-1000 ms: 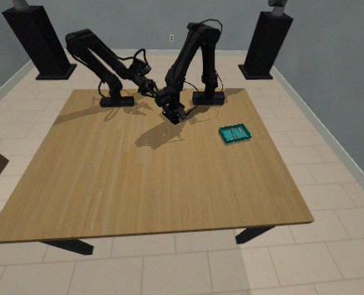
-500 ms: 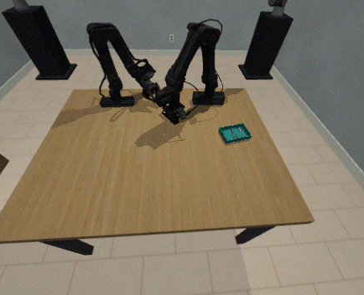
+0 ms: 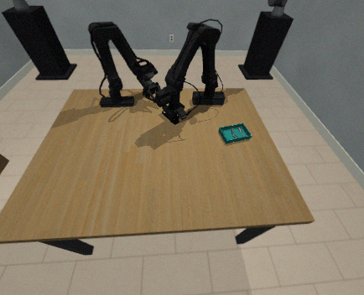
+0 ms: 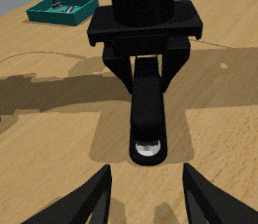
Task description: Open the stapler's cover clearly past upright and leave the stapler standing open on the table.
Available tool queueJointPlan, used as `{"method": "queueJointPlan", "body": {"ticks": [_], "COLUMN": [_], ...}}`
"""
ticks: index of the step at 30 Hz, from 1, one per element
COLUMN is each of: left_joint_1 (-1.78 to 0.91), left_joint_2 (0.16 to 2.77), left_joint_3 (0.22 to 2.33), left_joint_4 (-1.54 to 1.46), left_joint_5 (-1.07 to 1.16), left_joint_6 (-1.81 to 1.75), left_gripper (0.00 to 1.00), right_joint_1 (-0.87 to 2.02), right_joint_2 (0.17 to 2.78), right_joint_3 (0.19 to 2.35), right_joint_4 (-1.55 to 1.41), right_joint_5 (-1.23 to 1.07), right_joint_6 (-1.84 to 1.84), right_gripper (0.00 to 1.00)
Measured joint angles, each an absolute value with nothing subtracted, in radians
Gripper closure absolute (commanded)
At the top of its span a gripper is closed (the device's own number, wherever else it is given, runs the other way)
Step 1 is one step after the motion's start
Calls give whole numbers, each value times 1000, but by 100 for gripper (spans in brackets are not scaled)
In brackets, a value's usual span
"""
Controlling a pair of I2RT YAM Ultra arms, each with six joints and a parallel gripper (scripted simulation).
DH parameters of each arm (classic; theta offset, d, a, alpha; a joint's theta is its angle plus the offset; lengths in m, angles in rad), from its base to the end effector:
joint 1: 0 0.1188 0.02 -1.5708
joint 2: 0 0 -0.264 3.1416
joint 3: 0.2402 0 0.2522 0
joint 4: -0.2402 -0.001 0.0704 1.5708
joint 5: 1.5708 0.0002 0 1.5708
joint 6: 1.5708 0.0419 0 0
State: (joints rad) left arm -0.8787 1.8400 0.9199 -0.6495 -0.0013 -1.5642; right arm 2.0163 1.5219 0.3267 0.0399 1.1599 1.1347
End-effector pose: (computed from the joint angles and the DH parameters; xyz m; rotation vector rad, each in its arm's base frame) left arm 0.1835 -0.2197 0.1024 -1.0553 2.9573 -0.0011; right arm -0.0471 0.1856 0.0968 -0.5883 1.8780 0.4169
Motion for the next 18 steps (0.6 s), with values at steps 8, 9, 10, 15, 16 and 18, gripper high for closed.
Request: {"method": "queueJointPlan", "body": {"ticks": [8, 9, 10, 15, 16, 18], "left_joint_1": [-879, -879, -879, -879, -879, -879], "left_joint_2": [1840, 1840, 1840, 1840, 1840, 1840], "left_joint_3": [920, 920, 920, 920, 920, 920], "left_joint_4": [-649, -649, -649, -649, -649, -649], "left_joint_5": [-1, -1, -1, -1, -1, -1], "left_joint_6": [-1564, -1564, -1564, -1564, -1564, -1564], "left_gripper": [67, 67, 67, 67, 67, 67], "right_joint_1": [1980, 1974, 1967, 1932, 1924, 1910], "right_joint_2": [1528, 1529, 1531, 1547, 1551, 1560], "right_joint_3": [327, 327, 327, 327, 327, 327], "right_joint_4": [82, 94, 107, 185, 202, 237], "right_joint_5": [1155, 1153, 1150, 1134, 1130, 1123], "right_joint_6": [1086, 1076, 1065, 1005, 992, 966], "right_gripper": [50, 50, 50, 50, 50, 50]}}
